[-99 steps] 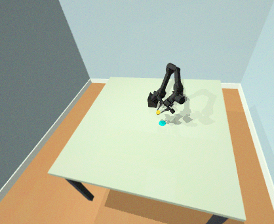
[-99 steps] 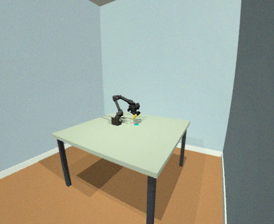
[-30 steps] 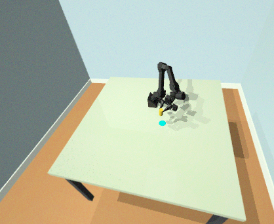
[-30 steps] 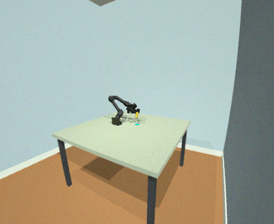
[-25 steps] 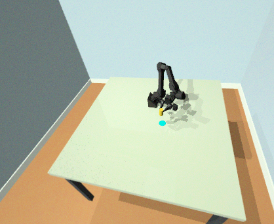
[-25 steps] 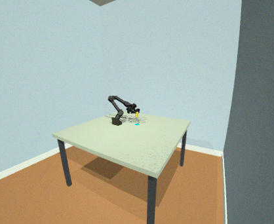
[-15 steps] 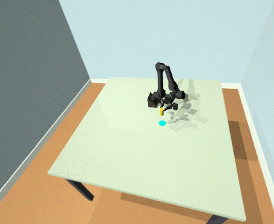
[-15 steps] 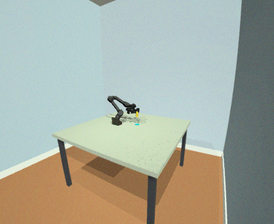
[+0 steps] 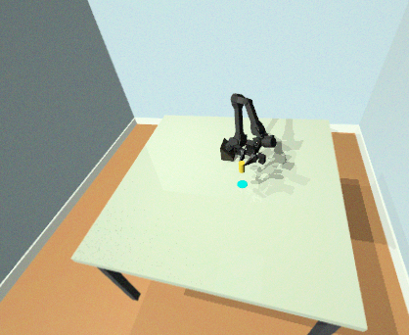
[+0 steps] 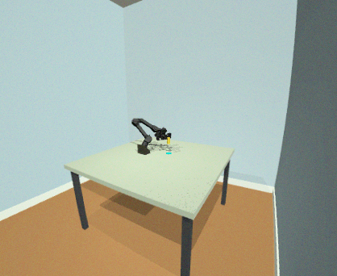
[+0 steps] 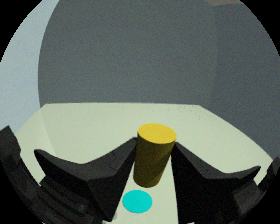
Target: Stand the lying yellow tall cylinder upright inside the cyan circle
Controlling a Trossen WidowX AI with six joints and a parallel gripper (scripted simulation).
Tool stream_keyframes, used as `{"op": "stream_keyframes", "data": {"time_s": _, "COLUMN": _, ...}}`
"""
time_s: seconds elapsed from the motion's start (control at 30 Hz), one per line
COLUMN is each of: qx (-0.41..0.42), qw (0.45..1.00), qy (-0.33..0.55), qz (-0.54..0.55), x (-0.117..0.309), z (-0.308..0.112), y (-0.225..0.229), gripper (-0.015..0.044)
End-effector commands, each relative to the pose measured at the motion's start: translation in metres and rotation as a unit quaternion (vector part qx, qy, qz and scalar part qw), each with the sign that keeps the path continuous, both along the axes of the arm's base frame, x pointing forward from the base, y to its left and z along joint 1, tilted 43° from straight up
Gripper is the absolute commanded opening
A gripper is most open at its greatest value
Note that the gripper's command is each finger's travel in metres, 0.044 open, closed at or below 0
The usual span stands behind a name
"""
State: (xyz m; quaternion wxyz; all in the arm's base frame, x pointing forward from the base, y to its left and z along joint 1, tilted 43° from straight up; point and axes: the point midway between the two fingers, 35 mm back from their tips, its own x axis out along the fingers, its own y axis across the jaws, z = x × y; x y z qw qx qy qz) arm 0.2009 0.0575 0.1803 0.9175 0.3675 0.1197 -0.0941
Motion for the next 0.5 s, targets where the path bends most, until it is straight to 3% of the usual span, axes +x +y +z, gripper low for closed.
{"op": "stream_keyframes", "data": {"time_s": 0.0, "qx": 0.004, "qw": 1.000, "qy": -0.003, "qz": -0.004, "x": 0.000, "z": 0.001, "y": -0.001, "gripper": 0.0105}}
{"op": "stream_keyframes", "data": {"time_s": 0.47, "qx": 0.007, "qw": 1.000, "qy": 0.004, "qz": -0.006, "x": 0.003, "z": -0.012, "y": 0.014, "gripper": 0.0105}}
